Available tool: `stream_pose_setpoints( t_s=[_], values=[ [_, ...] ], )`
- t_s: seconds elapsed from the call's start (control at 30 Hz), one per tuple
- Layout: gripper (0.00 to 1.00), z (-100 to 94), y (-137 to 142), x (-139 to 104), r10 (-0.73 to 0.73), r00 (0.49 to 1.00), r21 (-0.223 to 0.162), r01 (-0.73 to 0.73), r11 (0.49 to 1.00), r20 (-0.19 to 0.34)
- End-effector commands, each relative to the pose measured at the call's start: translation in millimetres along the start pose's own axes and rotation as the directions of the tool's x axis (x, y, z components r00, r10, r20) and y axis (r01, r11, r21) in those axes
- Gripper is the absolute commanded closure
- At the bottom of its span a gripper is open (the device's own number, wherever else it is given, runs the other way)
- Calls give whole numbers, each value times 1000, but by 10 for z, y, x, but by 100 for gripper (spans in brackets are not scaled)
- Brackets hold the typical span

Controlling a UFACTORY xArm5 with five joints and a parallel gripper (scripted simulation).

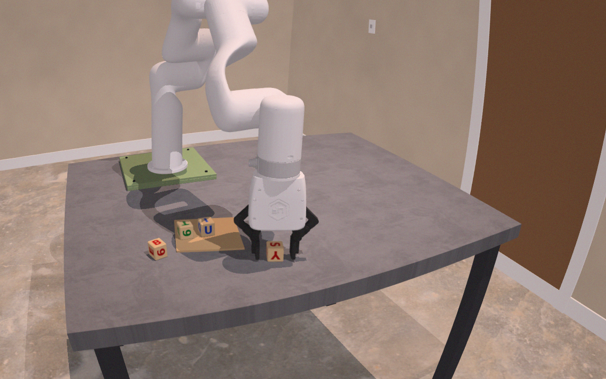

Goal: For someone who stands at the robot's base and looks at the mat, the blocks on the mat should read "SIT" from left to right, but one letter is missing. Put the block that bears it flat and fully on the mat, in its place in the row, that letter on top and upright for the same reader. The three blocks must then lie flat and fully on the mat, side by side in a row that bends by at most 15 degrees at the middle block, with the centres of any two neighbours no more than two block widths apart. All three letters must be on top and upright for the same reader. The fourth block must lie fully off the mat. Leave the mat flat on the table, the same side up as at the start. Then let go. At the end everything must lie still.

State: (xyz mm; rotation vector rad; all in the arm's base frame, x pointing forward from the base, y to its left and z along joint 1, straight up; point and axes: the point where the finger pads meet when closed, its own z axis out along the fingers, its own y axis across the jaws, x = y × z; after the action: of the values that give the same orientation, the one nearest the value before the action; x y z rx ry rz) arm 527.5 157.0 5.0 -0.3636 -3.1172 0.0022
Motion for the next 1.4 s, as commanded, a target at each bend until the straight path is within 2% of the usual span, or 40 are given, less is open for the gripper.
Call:
stream_pose_setpoints(
  t_s=[0.0, 0.7, 0.73, 1.27, 1.3, 1.37],
  values=[
    [31, -17, 7, -13, 0, 1000, -2, 0, 1000, 4],
    [31, -17, 7, -13, 0, 1000, -2, 0, 1000, 4],
    [53, -17, 7, -13, 0, 1000, -2, 0, 1000, 4],
    [53, -17, 7, -13, 0, 1000, -2, 0, 1000, 4],
    [73, -17, 7, -13, 0, 1000, -2, 0, 1000, 4],
    [73, -17, 7, -13, 0, 1000, -2, 0, 1000, 4]
  ],
)
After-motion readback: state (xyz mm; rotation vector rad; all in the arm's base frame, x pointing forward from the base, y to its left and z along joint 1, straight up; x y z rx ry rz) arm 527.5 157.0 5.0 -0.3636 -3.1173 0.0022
